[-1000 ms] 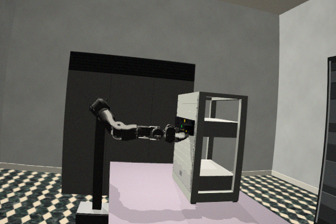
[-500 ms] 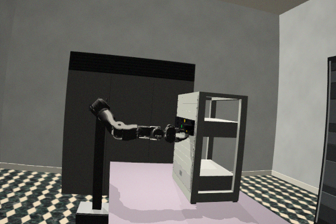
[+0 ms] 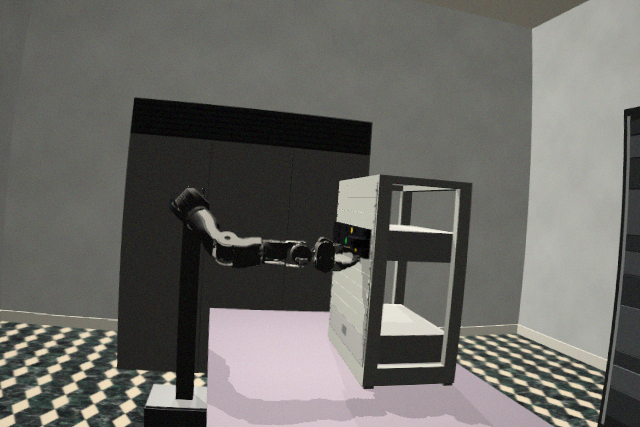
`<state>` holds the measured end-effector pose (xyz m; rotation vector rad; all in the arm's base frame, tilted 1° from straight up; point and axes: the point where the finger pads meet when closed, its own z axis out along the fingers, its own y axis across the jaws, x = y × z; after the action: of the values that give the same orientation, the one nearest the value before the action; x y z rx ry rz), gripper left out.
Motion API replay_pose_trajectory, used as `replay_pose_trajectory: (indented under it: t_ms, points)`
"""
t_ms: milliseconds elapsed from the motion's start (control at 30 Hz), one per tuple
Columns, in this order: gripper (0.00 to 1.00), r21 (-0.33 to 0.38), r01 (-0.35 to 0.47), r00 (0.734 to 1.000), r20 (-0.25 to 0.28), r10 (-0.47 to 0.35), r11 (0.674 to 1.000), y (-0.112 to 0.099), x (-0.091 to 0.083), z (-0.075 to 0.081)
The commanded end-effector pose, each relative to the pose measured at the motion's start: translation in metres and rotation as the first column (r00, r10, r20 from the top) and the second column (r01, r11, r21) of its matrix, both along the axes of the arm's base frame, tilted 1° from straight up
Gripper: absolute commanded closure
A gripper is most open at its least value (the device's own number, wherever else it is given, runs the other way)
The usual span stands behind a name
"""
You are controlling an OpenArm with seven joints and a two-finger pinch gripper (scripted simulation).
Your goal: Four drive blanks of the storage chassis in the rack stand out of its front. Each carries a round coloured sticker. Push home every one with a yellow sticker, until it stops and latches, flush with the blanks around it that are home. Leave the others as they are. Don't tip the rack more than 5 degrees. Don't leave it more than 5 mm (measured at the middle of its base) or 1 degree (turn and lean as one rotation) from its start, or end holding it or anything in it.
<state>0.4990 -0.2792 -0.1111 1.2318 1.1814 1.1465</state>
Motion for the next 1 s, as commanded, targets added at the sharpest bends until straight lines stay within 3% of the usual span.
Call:
replay_pose_trajectory:
  t_ms: [0,967]
  points:
    - [1.00,0.002,-0.045,0.999,-0.003,0.045,0.999,0.0130,0.0025,-0.0014]
    - [1.00,0.002,-0.044,0.999,-0.003,0.044,0.999,0.0136,0.0057,-0.0016]
